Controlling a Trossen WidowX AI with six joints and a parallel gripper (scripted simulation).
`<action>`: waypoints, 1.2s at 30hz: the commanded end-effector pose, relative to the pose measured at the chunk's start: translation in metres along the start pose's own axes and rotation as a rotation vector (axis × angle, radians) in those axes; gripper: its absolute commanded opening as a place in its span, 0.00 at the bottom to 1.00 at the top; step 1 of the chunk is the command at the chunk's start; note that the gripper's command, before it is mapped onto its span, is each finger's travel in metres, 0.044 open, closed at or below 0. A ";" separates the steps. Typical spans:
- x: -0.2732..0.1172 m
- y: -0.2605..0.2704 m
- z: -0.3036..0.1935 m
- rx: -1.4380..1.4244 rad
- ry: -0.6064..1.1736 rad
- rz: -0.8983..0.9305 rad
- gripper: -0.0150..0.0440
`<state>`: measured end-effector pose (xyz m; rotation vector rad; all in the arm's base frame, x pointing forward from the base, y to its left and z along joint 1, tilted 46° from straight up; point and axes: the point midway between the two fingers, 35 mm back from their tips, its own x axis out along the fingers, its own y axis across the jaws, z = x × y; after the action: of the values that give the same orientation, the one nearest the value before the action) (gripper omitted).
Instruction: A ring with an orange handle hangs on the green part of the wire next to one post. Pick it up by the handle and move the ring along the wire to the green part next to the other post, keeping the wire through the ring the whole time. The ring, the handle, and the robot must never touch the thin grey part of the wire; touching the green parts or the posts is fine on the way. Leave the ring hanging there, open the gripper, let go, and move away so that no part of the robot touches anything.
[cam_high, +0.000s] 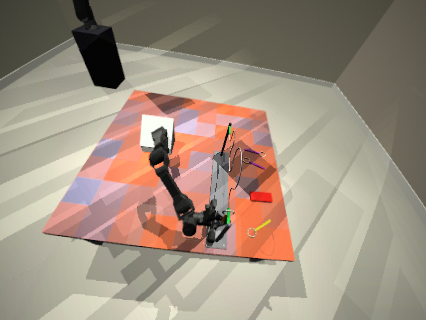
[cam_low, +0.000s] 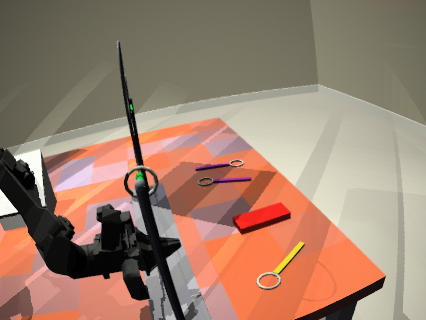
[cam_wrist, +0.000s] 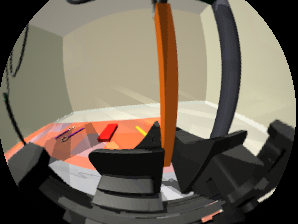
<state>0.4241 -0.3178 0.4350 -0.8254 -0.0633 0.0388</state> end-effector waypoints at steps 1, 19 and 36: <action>0.000 -0.001 0.004 -0.009 -0.001 -0.003 0.00; -0.006 0.002 0.004 -0.008 0.050 -0.003 0.00; -0.043 0.021 0.010 0.003 0.361 0.000 0.00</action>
<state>0.3884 -0.3056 0.4250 -0.8147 0.2180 -0.0874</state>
